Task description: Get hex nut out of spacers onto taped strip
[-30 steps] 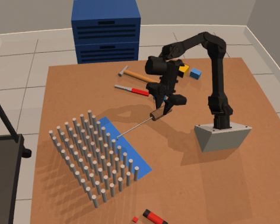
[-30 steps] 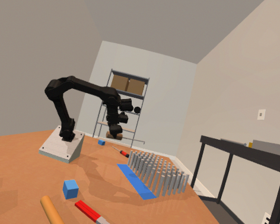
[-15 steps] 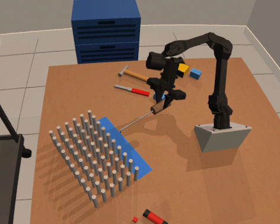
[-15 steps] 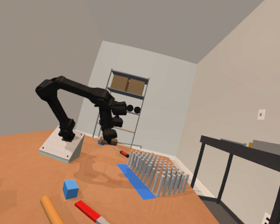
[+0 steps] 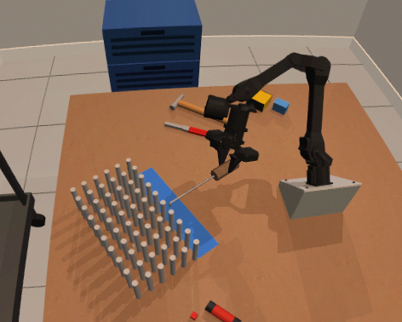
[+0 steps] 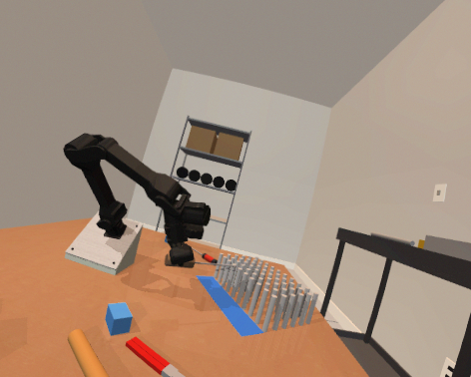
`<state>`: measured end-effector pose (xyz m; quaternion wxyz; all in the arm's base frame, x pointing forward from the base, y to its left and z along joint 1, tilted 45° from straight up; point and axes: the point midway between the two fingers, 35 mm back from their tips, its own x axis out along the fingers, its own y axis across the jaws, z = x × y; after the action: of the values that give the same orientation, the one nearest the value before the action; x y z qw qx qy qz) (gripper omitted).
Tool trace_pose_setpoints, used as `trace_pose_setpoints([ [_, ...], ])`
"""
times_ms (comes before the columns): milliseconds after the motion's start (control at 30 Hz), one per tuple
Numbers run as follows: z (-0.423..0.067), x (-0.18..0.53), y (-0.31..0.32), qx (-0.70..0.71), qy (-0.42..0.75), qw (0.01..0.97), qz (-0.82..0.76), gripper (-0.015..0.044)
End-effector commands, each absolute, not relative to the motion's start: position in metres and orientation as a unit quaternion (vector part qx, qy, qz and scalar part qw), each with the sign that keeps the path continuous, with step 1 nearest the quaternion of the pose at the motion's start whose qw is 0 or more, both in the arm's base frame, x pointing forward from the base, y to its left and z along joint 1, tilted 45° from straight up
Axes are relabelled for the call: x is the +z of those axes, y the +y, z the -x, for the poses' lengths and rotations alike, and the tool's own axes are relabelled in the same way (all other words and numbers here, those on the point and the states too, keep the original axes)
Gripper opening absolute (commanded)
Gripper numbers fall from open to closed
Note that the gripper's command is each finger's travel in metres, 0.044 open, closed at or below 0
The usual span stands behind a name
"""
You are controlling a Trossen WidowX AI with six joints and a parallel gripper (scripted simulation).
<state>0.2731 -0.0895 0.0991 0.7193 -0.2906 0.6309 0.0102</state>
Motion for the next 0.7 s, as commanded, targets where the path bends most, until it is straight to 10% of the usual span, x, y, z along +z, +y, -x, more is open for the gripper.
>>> trace_pose_setpoints([
  [0, -0.271, 0.083, -0.105, 0.013, 0.628, 0.721, 0.291, 0.0],
  [667, -0.259, 0.047, -0.141, 0.01, 0.626, 0.721, 0.296, 0.0],
])
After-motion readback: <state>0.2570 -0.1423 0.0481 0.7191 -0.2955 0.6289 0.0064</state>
